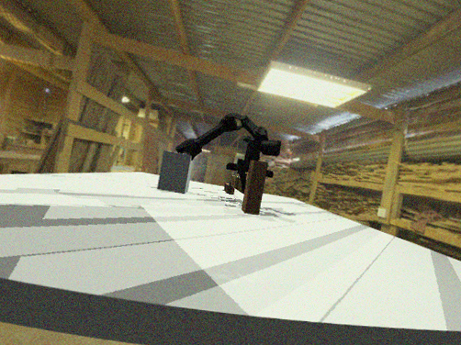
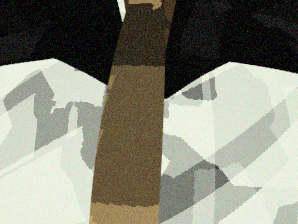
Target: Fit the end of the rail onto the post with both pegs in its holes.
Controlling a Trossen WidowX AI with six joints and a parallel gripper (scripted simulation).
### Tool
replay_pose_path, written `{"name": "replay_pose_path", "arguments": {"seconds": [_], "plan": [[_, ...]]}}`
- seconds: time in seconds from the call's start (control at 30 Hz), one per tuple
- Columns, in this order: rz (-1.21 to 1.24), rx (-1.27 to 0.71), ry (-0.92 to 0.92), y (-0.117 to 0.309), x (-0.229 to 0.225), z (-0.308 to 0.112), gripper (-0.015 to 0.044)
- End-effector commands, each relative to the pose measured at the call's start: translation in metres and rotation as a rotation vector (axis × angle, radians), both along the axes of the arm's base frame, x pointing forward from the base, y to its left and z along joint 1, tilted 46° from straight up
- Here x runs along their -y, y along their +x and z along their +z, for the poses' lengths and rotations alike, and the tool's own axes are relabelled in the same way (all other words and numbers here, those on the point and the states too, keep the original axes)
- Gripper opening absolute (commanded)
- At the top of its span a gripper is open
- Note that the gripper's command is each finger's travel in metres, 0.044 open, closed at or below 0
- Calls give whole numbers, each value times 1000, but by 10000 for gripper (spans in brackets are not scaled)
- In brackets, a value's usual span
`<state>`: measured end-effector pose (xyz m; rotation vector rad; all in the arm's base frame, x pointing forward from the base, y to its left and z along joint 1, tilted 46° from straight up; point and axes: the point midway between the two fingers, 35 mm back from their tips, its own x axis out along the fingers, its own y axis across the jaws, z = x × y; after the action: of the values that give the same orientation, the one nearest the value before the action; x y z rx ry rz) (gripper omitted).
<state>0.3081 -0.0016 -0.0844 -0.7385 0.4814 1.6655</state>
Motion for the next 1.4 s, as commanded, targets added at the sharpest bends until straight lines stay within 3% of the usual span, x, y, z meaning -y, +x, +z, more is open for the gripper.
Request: {"name": "replay_pose_path", "arguments": {"seconds": [0.0, 1.37], "plan": [[-5, 10, -10, 2, 4, 1, 0], [-5, 10, -10, 1, 0, 3, 0]]}}
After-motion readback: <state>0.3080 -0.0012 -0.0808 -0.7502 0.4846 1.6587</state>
